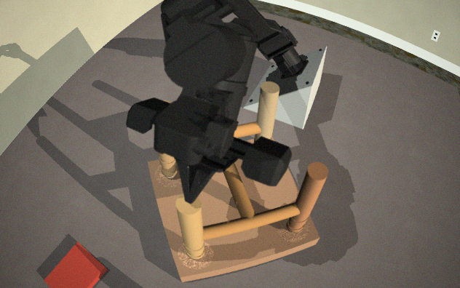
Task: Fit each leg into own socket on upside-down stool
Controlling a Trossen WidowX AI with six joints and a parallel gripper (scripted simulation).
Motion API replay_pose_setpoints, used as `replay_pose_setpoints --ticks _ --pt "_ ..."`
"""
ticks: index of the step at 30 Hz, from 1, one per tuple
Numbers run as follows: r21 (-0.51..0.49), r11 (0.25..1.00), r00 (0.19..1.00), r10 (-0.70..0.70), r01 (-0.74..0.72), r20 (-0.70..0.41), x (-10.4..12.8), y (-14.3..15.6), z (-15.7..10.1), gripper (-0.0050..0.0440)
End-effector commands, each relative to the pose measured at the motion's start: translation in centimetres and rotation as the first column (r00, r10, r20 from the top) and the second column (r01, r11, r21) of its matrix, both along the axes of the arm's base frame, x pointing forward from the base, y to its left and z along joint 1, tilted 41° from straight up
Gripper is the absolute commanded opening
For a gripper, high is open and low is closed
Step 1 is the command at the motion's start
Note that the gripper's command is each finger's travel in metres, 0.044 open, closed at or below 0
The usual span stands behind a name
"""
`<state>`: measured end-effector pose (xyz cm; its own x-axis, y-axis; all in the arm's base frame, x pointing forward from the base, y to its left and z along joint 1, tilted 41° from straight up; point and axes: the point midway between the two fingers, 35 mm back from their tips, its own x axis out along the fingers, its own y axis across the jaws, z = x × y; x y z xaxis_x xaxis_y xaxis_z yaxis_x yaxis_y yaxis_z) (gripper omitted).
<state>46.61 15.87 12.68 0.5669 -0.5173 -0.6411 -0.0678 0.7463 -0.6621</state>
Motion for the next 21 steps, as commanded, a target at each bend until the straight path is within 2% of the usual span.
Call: replay_pose_setpoints --ticks 1,21 --pt "0.002 1.0 1.0 0.0 0.0 -0.002 0.0 -0.5 -0.2 0.0" --pt "0.002 1.0 1.0 0.0 0.0 -0.002 0.1 -1.5 -1.3 0.0"
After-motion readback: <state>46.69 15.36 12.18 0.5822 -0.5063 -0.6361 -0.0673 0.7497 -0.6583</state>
